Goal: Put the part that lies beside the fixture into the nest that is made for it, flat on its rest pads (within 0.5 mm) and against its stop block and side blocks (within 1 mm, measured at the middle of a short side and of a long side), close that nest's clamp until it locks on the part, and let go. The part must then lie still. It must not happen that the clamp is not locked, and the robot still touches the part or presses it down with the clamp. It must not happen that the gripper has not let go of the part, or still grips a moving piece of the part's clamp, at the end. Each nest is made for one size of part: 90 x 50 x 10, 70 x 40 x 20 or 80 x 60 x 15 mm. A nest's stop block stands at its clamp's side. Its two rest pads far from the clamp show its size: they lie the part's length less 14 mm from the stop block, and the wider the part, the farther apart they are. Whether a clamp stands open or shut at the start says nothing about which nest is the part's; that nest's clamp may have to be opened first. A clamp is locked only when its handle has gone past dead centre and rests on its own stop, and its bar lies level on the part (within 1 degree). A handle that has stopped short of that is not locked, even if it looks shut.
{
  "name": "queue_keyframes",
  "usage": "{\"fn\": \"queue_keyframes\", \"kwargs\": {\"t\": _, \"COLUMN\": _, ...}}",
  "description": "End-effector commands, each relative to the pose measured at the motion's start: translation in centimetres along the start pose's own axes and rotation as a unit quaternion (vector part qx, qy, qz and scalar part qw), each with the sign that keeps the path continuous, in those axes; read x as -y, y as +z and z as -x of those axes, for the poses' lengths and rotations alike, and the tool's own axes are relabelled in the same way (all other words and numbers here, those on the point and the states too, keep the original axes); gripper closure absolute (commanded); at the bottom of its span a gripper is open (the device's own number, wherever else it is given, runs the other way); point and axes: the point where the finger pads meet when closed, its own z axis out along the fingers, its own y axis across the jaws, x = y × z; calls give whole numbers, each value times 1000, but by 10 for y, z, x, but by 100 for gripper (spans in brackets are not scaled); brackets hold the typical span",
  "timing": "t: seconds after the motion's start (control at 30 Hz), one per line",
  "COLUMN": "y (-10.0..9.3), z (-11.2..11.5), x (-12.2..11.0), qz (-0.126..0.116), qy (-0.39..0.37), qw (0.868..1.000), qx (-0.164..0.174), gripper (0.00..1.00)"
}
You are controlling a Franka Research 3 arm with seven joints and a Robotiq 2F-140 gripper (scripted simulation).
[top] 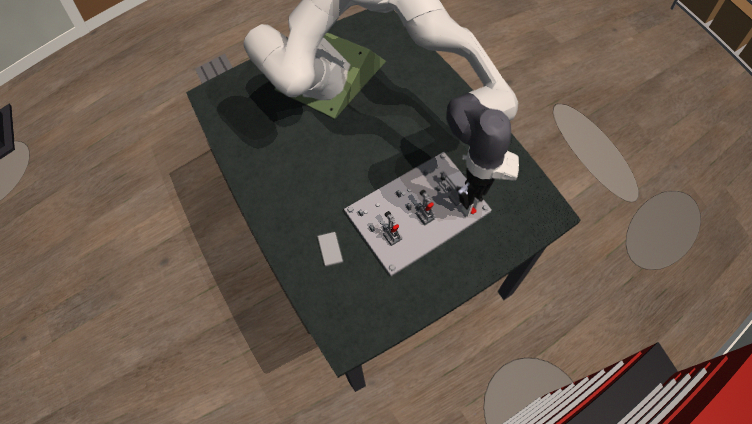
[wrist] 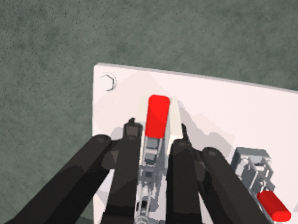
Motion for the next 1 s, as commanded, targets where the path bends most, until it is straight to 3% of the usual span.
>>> {"fn": "queue_keyframes", "kwargs": {"t": 0.0, "y": -5, "z": 2, "x": 0, "qz": -1, "qy": 0, "qw": 1000, "qx": 1, "gripper": 100}}
{"fn": "queue_keyframes", "kwargs": {"t": 0.97, "y": -25, "z": 22, "x": 0, "qz": -1, "qy": 0, "qw": 1000, "qx": 1, "gripper": 100}}
